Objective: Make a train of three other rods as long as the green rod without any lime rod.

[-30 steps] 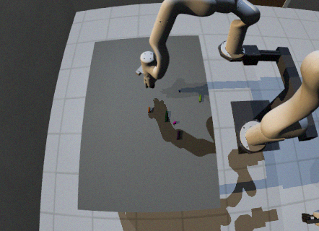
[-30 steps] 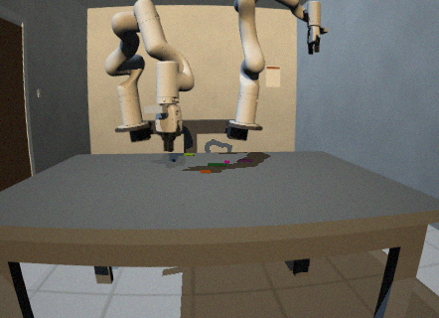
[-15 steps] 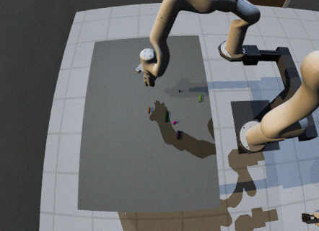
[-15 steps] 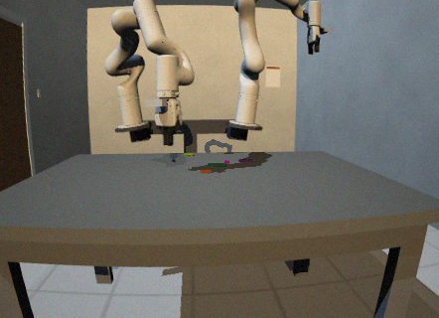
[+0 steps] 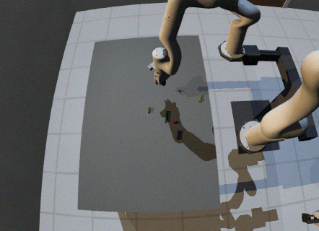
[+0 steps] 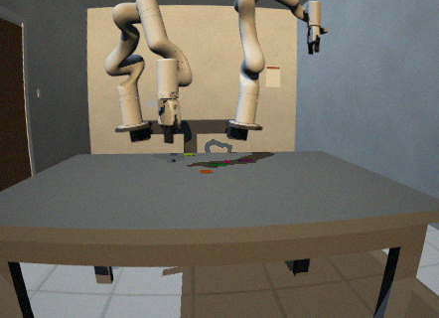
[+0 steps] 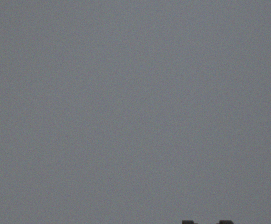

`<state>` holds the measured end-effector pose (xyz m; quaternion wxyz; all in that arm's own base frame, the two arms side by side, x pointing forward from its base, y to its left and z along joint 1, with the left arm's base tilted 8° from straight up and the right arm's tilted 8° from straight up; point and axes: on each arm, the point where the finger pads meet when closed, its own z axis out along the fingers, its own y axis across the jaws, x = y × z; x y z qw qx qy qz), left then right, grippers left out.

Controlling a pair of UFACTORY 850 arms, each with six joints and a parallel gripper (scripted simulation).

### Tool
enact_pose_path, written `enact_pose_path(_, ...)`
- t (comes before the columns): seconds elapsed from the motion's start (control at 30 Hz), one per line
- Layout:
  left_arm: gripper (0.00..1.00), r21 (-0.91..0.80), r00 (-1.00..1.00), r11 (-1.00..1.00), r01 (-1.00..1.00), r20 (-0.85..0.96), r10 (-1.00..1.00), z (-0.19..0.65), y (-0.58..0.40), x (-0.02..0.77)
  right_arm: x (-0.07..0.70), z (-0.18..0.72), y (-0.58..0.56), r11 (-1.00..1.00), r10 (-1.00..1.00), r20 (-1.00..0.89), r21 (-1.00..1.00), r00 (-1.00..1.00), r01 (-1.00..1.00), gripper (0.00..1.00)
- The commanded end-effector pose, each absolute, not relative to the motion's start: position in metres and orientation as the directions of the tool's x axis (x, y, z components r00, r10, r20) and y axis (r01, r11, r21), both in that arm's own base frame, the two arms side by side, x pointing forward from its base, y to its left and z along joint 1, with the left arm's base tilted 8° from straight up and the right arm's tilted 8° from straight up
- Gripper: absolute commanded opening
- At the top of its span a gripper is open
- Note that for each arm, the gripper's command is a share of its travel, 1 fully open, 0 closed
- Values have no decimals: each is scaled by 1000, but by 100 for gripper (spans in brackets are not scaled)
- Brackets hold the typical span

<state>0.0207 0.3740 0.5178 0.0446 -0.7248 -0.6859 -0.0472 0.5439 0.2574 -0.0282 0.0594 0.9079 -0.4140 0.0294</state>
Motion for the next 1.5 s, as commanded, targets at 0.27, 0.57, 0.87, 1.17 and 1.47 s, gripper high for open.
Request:
enact_pose_path(0.27,100,0,55,-55,998,131,990,519,374,21,449,-25,246,-437,-890,129,30,437,-899,6)
enact_pose_path(0.57,100,0,55,-55,998,131,990,519,374,21,441,-25,245,-420,-899,127,29,420,-907,6)
enact_pose_path(0.87,100,0,55,-55,998,131,990,519,374,21,441,-25,245,-420,-899,127,28,420,-907,6)
enact_pose_path(1.17,100,0,55,-55,998,131,990,519,374,21,441,-47,242,-419,-899,130,27,419,-907,6)
enact_pose_path(1.47,100,0,55,-55,998,131,990,519,374,21,441,-80,237,-419,-899,130,27,419,-907,6)
